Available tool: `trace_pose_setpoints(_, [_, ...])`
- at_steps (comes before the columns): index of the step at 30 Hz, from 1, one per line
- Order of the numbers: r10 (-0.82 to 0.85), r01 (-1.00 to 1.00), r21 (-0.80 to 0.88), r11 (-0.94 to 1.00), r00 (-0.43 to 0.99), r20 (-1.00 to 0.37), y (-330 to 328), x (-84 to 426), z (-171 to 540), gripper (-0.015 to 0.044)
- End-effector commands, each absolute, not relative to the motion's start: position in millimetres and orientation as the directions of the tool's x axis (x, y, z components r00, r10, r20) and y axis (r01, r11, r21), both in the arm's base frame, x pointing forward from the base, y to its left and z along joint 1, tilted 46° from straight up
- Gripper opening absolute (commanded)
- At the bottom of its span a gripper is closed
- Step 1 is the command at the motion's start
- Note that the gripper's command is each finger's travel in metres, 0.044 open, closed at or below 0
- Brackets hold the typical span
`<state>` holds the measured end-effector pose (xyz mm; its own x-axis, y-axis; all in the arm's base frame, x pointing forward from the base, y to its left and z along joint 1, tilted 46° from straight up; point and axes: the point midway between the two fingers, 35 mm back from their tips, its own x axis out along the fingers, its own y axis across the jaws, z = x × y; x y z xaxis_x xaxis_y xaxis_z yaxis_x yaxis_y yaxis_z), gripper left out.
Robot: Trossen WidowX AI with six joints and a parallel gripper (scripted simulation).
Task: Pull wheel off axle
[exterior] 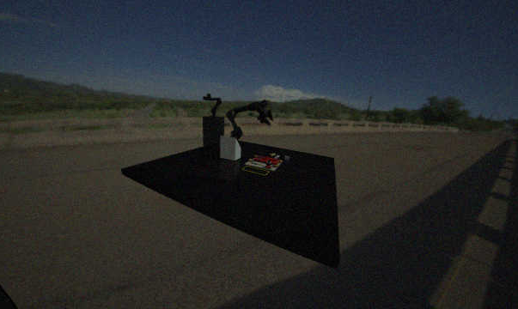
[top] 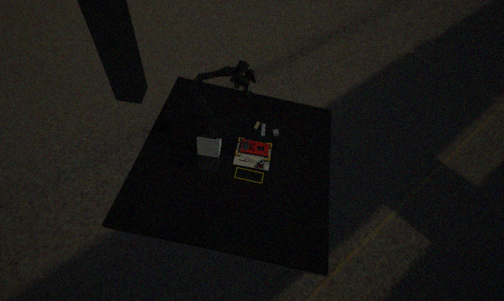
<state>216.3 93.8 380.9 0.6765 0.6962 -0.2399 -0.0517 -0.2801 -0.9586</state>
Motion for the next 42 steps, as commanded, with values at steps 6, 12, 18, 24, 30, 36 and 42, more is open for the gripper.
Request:
trace_pose_setpoints(6, [0.663, -0.219, -0.952, -0.214, 0.683, -0.306, 79, 251, 358, 0.0300])
trace_pose_setpoints(12, [0.631, -0.463, -0.883, -0.083, 0.661, -0.406, 63, 287, 325, 0.0300])
trace_pose_setpoints(18, [0.607, -0.640, -0.767, 0.038, 0.625, -0.491, 51, 311, 292, 0.0300])
trace_pose_setpoints(24, [0.592, -0.809, -0.537, 0.240, 0.560, -0.580, 31, 340, 249, 0.0300])
trace_pose_setpoints(30, [0.588, -0.866, -0.249, 0.434, 0.481, -0.650, 10, 363, 202, 0.0300])
trace_pose_setpoints(36, [0.594, -0.803, 0.062, 0.592, 0.383, -0.708, -11, 375, 149, 0.0300])
trace_pose_setpoints(42, [0.614, -0.626, 0.345, 0.699, 0.278, -0.739, -30, 379, 95, 0.0300])
